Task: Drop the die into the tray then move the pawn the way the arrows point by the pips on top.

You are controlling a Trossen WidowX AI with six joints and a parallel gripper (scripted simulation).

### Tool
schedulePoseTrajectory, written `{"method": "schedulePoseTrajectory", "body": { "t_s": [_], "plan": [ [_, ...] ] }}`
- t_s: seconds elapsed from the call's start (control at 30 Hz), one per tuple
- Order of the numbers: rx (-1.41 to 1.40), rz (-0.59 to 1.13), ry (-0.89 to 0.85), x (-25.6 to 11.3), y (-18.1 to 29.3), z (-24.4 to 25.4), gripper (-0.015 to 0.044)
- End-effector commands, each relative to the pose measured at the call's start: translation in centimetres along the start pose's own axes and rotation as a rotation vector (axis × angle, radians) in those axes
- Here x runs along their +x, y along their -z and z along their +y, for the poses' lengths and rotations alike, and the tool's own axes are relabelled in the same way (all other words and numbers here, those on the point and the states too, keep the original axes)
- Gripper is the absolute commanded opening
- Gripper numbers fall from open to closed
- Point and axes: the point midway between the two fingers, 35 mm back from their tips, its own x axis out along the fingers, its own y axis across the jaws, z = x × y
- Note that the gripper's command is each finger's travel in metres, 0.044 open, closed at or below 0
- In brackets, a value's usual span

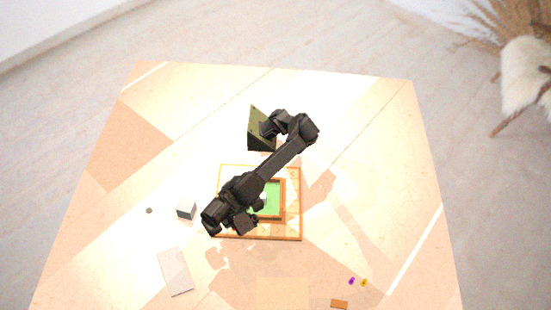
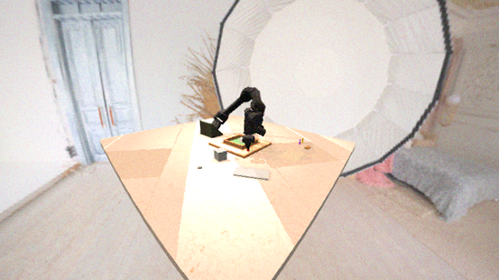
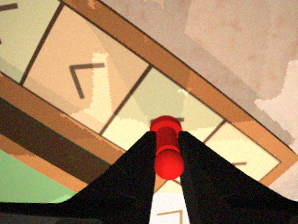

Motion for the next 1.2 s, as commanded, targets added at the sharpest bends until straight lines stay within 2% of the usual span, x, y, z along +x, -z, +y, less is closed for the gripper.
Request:
{"method": "schedulePoseTrajectory", "body": {
  "t_s": [0.0,0.7,0.9,1.17],
  "plan": [
    [0.011,-0.004,0.003,-1.2,-0.1,-0.2,0.0000],
    [0.053,-0.022,0.037,-12.2,0.1,-0.1,0.0000],
    [0.053,-0.021,0.038,-12.4,-0.3,0.3,0.0000],
    [0.040,-0.011,0.033,-10.0,-4.9,4.4,0.0000]
  ]
}}
